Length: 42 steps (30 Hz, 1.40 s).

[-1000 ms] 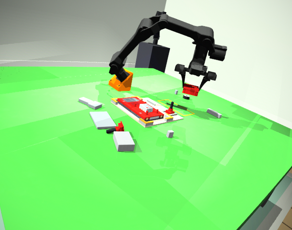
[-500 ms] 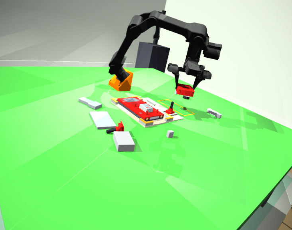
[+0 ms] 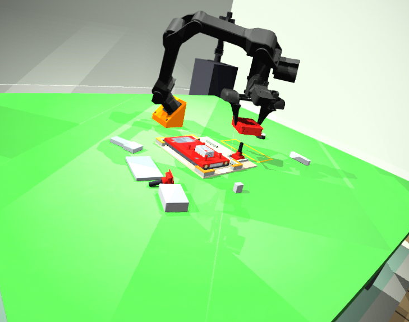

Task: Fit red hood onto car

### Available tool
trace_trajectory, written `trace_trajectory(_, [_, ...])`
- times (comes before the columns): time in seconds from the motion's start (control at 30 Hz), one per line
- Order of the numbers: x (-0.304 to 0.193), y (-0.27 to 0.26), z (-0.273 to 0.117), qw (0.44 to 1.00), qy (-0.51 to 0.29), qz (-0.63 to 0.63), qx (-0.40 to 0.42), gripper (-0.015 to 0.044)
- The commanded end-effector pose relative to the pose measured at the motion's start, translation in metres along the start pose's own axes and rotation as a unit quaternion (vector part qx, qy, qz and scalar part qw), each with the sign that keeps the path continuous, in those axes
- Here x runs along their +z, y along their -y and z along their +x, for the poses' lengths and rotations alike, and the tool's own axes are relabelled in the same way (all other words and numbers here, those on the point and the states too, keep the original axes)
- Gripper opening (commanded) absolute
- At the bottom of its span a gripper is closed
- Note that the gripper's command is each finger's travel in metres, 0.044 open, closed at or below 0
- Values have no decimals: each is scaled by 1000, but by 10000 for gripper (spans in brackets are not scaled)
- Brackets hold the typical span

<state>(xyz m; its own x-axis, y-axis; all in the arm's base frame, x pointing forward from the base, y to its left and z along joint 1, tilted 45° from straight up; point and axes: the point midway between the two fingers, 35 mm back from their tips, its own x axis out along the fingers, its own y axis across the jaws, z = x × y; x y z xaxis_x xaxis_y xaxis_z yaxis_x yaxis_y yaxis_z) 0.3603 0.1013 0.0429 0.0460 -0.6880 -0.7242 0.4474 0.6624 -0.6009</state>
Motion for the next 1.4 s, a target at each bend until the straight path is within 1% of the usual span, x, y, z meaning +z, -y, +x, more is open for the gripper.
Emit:
trace_trajectory(0.0, [6, 15, 0, 1000, 2, -25, 0, 0])
trace_trajectory(0.5, [20, 66, 3, 991, 2, -131, -6, 0])
trace_trajectory(1.03, [26, 120, 8, 970, 0, -242, -15, 0])
trace_trajectory(1.2, [26, 120, 9, 969, -1, -246, -16, 0])
trace_trajectory(1.37, [26, 120, 24, 969, 0, -246, -16, 0])
